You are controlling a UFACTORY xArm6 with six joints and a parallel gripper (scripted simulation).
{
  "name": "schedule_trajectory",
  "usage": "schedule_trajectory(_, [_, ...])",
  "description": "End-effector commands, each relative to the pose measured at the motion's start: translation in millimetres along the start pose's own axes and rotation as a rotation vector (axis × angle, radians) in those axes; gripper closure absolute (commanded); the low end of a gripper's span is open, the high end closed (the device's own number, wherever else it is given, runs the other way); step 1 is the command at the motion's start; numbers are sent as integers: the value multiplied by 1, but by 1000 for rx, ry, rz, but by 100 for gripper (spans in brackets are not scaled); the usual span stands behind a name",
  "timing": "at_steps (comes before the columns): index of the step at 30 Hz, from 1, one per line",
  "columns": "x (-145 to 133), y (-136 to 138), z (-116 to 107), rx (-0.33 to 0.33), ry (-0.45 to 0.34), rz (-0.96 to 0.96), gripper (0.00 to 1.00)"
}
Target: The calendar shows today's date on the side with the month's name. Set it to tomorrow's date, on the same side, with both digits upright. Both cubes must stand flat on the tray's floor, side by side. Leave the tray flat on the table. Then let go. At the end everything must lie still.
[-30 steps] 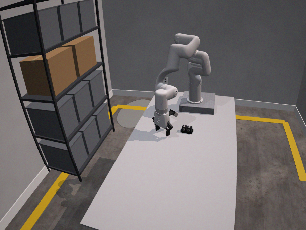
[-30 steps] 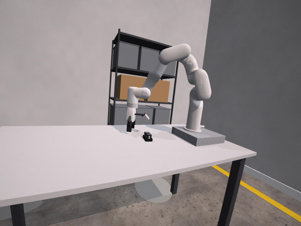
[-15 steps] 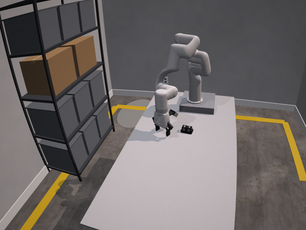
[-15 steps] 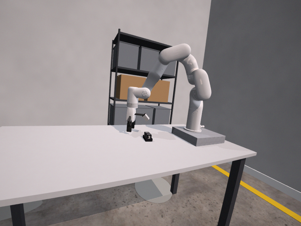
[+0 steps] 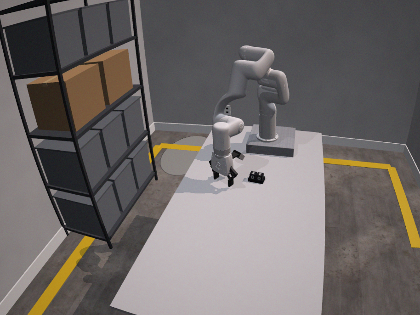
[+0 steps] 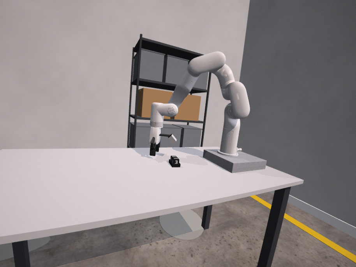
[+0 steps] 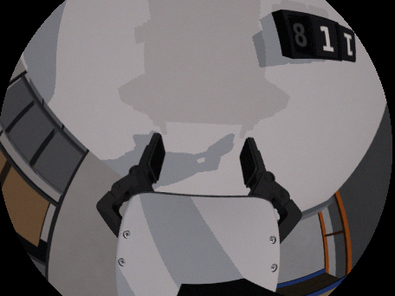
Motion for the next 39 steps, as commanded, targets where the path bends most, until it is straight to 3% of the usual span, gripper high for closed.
schedule_trajectory(1, [-1, 0, -1, -1, -4, 0, 0])
schedule_trajectory(12, [-1, 0, -3, -1, -4, 0, 0])
schedule_trajectory(29, [-1, 0, -57, -1, -4, 0, 0])
schedule_trajectory(39, [-1, 0, -61, -1, -4, 0, 0])
Point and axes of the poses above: the point where the finger pads meet when closed, its own z axis out along the fingers, its own y axis across the jaws, x = y × z, the point moved 6 cm from there along -z, back along the fingers, and after that the axes turned 4 degrees about z, right-handed, at the moved point
